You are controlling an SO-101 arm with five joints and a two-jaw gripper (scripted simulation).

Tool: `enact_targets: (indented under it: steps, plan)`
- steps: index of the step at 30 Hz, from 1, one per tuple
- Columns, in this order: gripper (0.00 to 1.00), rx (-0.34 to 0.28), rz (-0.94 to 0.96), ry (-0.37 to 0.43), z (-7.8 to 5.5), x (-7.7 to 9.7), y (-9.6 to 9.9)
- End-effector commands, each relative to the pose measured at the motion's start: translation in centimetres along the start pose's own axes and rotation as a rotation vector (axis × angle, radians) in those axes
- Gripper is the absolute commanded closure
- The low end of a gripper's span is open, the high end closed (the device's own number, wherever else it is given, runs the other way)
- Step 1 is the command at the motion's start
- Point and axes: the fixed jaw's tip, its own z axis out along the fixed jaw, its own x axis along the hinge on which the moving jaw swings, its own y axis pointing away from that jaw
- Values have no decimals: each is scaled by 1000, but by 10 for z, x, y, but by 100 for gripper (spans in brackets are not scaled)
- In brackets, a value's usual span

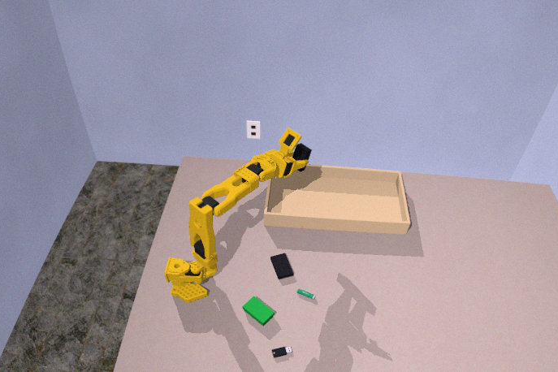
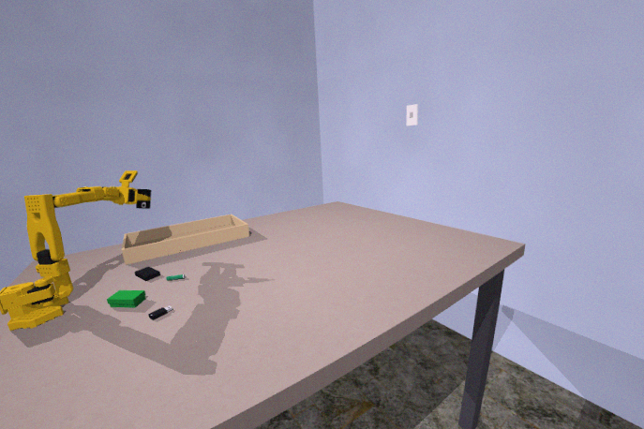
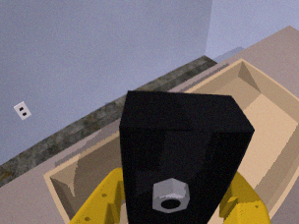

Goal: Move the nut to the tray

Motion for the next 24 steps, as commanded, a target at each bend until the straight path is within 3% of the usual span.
enact_targets:
  steps: [1, 24]
  plan:
    - [80, -17, 9, -89, -4, -21, 5]
    - [80, -20, 10, -133, -5, -28, 6]
